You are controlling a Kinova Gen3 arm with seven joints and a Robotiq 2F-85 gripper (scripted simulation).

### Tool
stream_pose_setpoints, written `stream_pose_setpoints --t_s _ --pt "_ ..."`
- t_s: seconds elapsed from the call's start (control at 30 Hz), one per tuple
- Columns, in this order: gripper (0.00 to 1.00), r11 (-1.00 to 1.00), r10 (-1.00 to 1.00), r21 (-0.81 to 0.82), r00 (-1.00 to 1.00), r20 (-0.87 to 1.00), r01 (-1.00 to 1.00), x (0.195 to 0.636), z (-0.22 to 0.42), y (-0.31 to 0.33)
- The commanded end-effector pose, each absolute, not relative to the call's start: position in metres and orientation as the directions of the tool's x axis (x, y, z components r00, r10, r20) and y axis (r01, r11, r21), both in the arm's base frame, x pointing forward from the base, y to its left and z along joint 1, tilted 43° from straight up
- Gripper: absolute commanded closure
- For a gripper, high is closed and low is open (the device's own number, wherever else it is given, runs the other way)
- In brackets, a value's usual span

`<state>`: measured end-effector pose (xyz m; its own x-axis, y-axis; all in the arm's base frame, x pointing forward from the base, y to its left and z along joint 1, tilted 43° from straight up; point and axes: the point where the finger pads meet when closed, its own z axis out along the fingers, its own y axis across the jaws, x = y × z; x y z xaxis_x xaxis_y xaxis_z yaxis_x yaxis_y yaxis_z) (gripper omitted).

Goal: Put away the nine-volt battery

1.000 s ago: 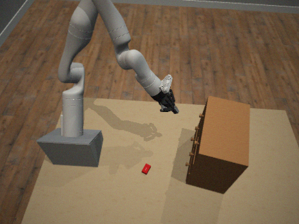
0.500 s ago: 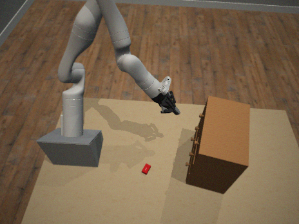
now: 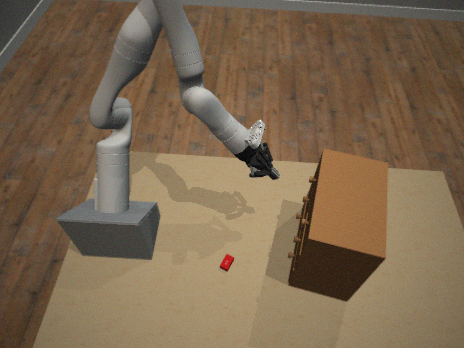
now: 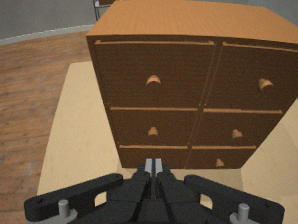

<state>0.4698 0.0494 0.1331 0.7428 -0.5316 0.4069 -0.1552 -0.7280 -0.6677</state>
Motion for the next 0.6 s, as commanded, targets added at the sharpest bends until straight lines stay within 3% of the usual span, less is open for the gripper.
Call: stream_pose_setpoints --t_s 0.0,0.13,0.17,0.57 --pt "1.00 -0.728 -0.530 -0.668 0.744 0.407 -0.154 0.4696 0.1328 0.0508" --pt "1.00 -0.728 -0.530 -0.668 0.743 0.407 -0.154 0.4696 0.1328 0.0508" --pt "0.67 -0.728 -0.530 -0.668 0.743 0.407 -0.154 0.4696 0.1328 0.0508" --pt "0.67 -0.728 -0.530 -0.668 0.743 0.407 -0.154 0.4696 0.1328 0.0508"
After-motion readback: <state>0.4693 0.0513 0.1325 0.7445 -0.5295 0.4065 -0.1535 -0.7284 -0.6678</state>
